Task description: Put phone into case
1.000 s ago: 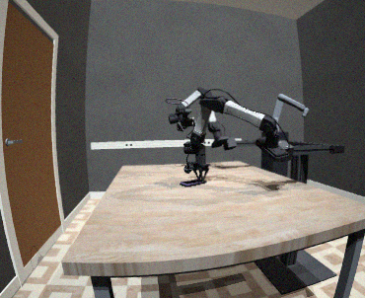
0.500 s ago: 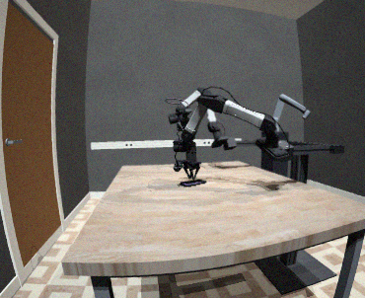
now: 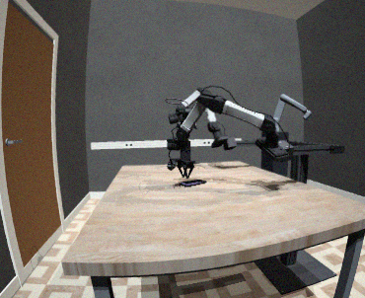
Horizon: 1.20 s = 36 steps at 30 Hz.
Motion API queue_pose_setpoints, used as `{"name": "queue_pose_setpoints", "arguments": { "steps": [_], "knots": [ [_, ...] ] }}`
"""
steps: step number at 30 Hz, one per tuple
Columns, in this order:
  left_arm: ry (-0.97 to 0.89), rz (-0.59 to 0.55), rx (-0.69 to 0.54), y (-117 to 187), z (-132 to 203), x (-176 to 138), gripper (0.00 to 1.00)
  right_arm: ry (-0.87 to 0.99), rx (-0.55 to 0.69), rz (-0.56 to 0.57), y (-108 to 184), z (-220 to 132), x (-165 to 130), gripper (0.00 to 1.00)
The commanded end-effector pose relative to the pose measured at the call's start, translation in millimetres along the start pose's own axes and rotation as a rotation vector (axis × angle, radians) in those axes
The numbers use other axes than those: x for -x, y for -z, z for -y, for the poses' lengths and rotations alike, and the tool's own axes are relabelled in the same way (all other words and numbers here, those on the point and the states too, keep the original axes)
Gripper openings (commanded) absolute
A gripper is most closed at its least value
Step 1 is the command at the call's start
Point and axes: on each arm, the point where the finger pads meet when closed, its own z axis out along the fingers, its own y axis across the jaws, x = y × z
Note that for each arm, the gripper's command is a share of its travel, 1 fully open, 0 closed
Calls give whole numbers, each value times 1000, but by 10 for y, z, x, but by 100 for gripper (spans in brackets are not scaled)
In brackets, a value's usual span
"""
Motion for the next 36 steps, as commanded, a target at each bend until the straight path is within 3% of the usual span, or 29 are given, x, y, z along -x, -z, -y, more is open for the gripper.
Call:
{"name": "queue_pose_setpoints", "arguments": {
  "steps": [1, 3, 6, 10, 36],
  "knots": [
    [-13, 9, -17, 126, 75, 32, 35, 9, -2, 5, 2, 4, 37, 100],
    [-26, 15, -26, 228, 80, -22, 35, 9, -2, 5, 2, 4, 37, 100],
    [-30, -4, 7, -101, -1, -93, 35, 9, -2, 5, 2, 4, 37, 100],
    [-20, -13, 21, -194, -77, -70, 35, 9, -2, 5, 2, 4, 37, 100],
    [-19, -7, 11, -314, -6, -31, 35, 9, -2, 5, 2, 4, 37, 100]
  ]
}}
